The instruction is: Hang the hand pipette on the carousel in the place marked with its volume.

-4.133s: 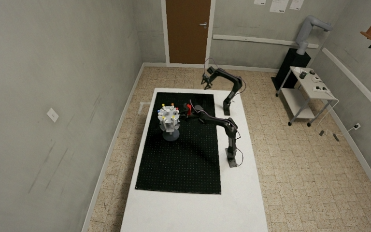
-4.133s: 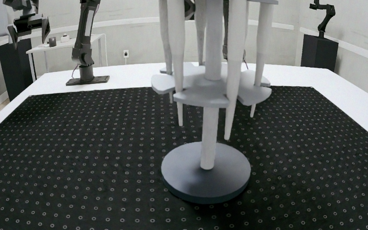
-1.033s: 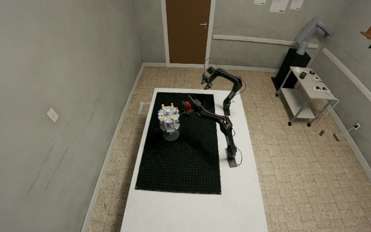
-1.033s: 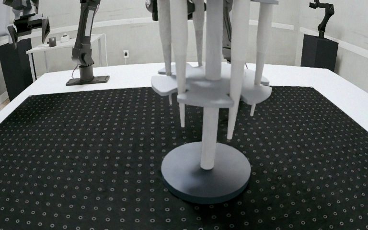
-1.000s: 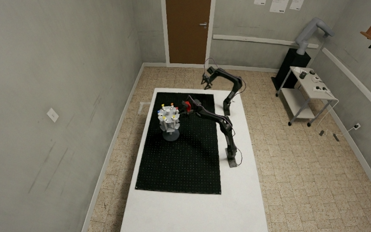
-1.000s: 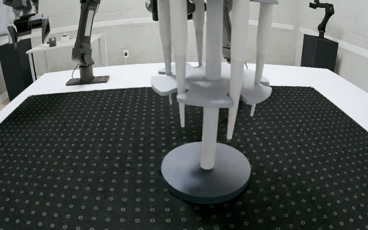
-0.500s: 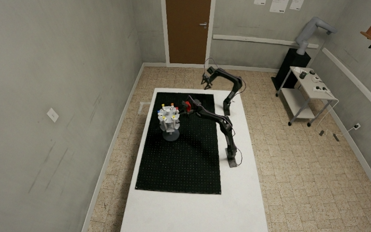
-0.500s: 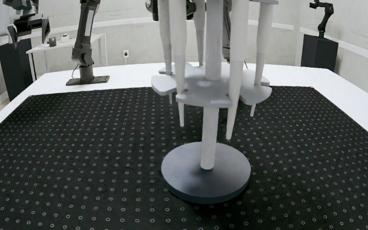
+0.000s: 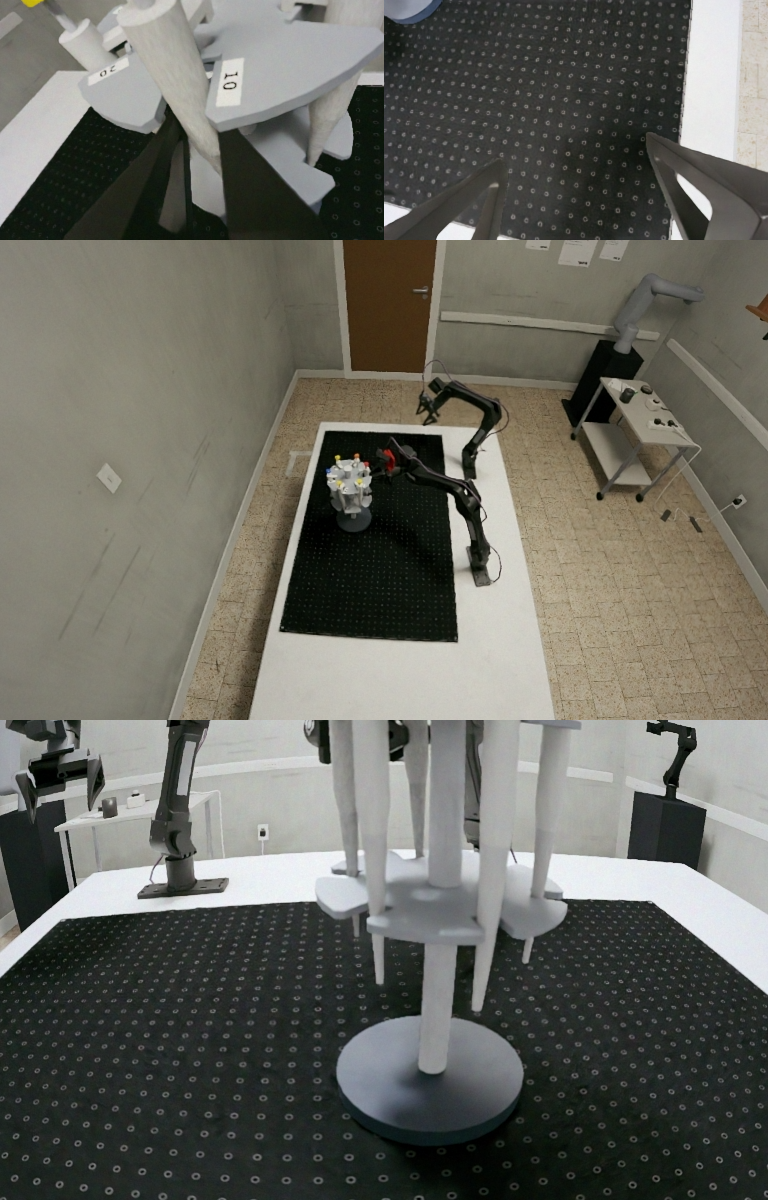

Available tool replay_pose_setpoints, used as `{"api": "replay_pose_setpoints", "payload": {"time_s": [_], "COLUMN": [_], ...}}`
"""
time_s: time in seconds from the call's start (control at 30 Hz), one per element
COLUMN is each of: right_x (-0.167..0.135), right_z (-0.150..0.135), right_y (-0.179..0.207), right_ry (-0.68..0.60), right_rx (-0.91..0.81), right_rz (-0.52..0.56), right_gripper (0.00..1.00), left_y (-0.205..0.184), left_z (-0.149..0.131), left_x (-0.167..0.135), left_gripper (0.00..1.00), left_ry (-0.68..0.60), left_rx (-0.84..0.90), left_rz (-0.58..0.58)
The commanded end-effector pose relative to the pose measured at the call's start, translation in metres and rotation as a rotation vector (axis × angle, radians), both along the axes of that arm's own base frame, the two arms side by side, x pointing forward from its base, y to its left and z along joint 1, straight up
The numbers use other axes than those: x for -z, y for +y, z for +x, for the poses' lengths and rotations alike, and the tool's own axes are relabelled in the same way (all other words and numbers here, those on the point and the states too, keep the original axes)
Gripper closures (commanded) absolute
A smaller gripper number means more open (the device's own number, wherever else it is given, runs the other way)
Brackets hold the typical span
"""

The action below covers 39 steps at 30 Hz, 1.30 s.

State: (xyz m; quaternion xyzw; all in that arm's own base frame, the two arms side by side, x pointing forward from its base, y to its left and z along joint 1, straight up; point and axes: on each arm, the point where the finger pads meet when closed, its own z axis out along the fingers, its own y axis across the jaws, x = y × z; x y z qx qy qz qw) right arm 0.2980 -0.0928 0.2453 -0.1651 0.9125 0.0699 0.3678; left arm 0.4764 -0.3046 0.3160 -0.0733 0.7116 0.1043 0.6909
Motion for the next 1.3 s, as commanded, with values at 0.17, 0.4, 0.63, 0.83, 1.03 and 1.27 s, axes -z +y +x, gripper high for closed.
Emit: {"api": "replay_pose_setpoints", "payload": {"time_s": [0.17, 0.4, 0.63, 0.83, 1.03, 1.27], "right_x": [-0.007, -0.007, -0.007, -0.007, -0.007, -0.007], "right_z": [0.004, 0.004, 0.004, 0.004, 0.004, 0.004], "right_y": [-0.003, -0.003, -0.003, -0.003, -0.003, -0.003], "right_ry": [-0.028, -0.028, -0.028, -0.028, -0.028, -0.028], "right_rx": [-0.003, -0.003, -0.003, -0.003, -0.003, -0.003], "right_rz": [-0.005, -0.005, -0.005, -0.005, -0.005, -0.005], "right_gripper": [0.00, 0.00, 0.00, 0.00, 0.00, 0.00], "left_y": [0.016, 0.016, 0.000, 0.009, 0.016, 0.016], "left_z": [-0.002, -0.002, -0.002, 0.003, -0.002, -0.002], "left_x": [-0.046, -0.046, -0.023, -0.023, -0.044, -0.044], "left_gripper": [0.88, 0.88, 0.88, 0.88, 0.88, 0.88], "left_ry": [-0.081, -0.081, -0.042, -0.046, -0.079, -0.081], "left_rx": [-0.038, -0.038, -0.091, -0.230, -0.231, -0.231], "left_rz": [-0.094, -0.094, -0.046, -0.050, -0.099, -0.101]}}
